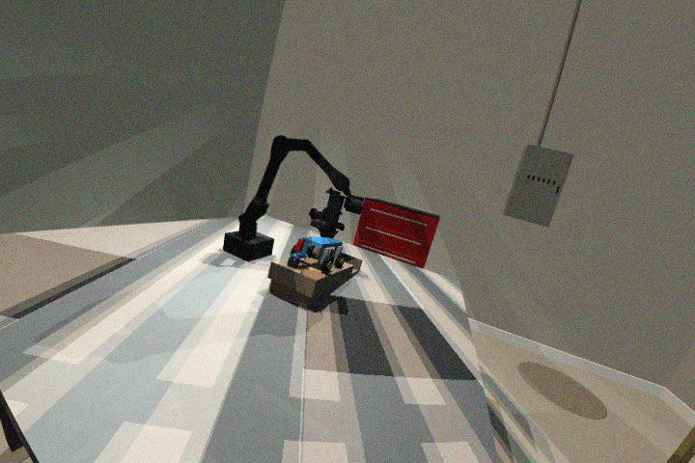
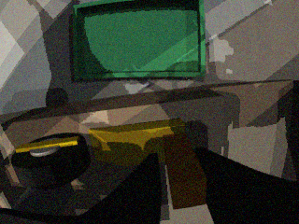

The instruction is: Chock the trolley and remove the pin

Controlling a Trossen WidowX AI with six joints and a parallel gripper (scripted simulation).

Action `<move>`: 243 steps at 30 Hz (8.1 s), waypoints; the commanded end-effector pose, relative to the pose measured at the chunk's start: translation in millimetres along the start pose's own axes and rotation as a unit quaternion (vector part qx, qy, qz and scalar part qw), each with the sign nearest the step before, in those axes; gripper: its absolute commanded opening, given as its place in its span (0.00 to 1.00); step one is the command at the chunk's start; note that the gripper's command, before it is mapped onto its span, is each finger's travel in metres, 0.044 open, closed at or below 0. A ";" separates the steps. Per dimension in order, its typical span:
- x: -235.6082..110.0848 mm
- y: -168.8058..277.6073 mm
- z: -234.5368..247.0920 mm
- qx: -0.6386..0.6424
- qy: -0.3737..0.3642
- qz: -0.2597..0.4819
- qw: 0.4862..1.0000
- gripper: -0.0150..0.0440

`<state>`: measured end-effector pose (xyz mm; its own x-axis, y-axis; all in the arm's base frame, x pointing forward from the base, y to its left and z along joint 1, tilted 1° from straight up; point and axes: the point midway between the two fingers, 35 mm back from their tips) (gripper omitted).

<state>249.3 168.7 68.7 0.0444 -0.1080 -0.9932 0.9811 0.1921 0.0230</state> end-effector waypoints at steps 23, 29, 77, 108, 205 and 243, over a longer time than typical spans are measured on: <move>-51.4 -0.7 -1.1 -0.001 -0.002 -0.004 1.000 0.62; -57.1 -3.3 6.7 -0.003 -0.012 0.009 1.000 0.62; -62.0 22.7 229.8 0.704 -0.076 0.075 0.703 0.58; -29.2 24.0 237.4 0.703 -0.077 0.075 0.703 0.58; -57.9 20.6 251.5 0.703 -0.077 0.075 0.703 0.25; -56.9 -62.5 266.1 0.703 -0.080 0.074 0.703 0.25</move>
<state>245.5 -95.5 157.0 0.0782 -0.3227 -0.9433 0.1724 -0.9275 0.3316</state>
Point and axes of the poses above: the point midway between the two fingers, 35 mm back from their tips, its own x axis out along the fingers, its own z axis across the jaws, y = z × x, and after that the axes turned 3 degrees about -x, right-handed
